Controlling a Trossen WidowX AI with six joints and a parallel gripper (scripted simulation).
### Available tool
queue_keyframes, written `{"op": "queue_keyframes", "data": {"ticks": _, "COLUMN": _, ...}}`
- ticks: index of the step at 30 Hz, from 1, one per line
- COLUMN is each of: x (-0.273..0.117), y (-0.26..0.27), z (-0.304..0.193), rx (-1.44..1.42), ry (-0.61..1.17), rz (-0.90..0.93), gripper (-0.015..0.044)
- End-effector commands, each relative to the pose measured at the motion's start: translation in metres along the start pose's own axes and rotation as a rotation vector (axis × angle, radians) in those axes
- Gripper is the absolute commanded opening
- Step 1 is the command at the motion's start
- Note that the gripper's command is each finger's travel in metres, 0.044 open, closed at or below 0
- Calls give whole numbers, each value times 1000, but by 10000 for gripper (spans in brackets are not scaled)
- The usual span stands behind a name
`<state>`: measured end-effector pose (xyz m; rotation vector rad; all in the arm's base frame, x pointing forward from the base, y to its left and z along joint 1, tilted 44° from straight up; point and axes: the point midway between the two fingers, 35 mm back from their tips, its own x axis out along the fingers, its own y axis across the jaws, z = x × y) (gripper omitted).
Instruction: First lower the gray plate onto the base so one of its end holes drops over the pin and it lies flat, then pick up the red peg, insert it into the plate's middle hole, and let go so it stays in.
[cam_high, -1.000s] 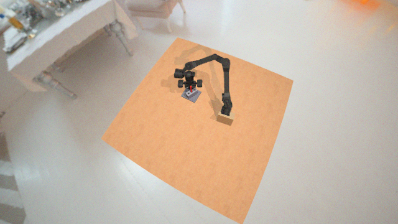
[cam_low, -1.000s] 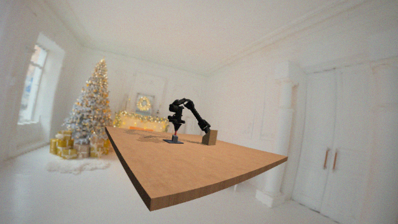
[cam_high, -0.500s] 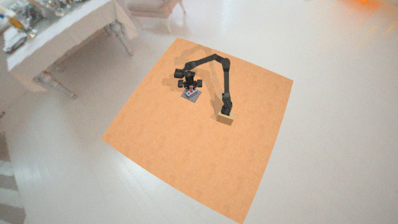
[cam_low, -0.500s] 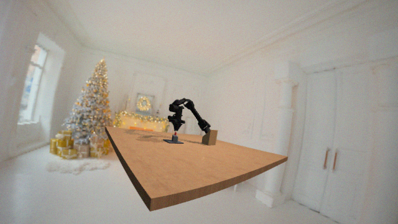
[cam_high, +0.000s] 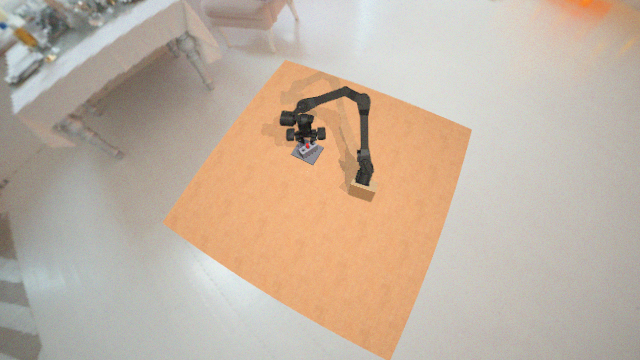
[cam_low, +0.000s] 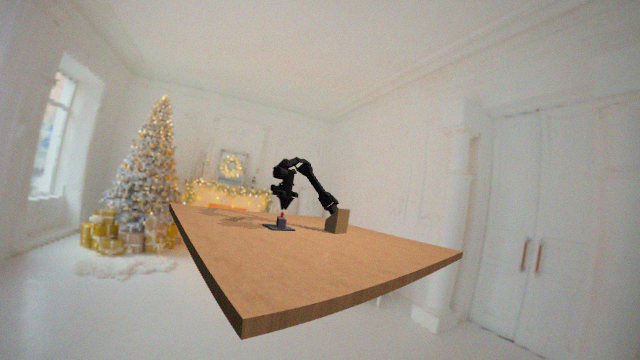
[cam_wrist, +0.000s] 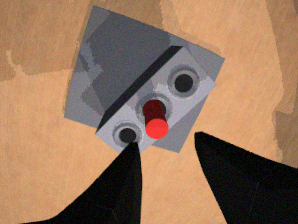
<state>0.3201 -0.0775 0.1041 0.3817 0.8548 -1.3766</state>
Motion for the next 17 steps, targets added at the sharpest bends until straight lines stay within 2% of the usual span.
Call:
{"op": "queue_keyframes", "data": {"ticks": 1, "x": -3, "y": 0, "z": 0, "rx": 7, "ry": -2, "rz": 3, "gripper": 150}}
{"op": "queue_keyframes", "data": {"ticks": 17, "x": -12, "y": -2, "z": -2, "rx": 6, "ry": -1, "rz": 3, "gripper": 150}}
